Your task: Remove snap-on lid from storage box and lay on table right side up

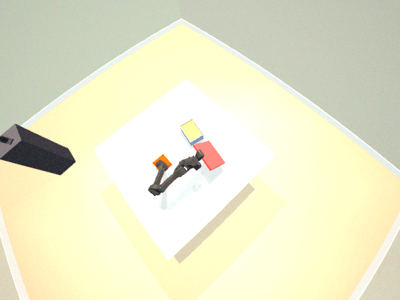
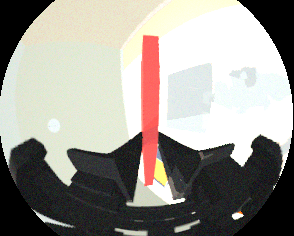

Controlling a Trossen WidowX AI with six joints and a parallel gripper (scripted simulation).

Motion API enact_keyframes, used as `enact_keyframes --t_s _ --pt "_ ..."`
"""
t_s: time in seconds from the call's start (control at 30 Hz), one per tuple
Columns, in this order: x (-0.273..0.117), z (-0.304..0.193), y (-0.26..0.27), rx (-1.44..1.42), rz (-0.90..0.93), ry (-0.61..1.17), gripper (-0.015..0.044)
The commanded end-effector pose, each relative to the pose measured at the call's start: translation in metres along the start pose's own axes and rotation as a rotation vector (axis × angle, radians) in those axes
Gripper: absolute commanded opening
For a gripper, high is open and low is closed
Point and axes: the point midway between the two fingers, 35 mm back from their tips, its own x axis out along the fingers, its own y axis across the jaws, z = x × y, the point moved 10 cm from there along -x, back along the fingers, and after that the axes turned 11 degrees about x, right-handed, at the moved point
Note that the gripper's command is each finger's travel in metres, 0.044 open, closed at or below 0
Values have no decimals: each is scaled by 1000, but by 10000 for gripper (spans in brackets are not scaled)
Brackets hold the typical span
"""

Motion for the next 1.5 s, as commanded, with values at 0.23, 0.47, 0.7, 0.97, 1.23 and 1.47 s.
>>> enact_keyframes --t_s 0.23,0.47,0.7,0.97,1.23,1.47 --pt "-5 25 6 7 20 4 0" --pt "-6 34 8 7 21 3 0" --pt "-4 33 4 7 21 3 0" --pt "3 33 -5 6 22 2 0" --pt "7 34 -10 6 22 2 0" --pt "11 35 -14 6 23 2 0"
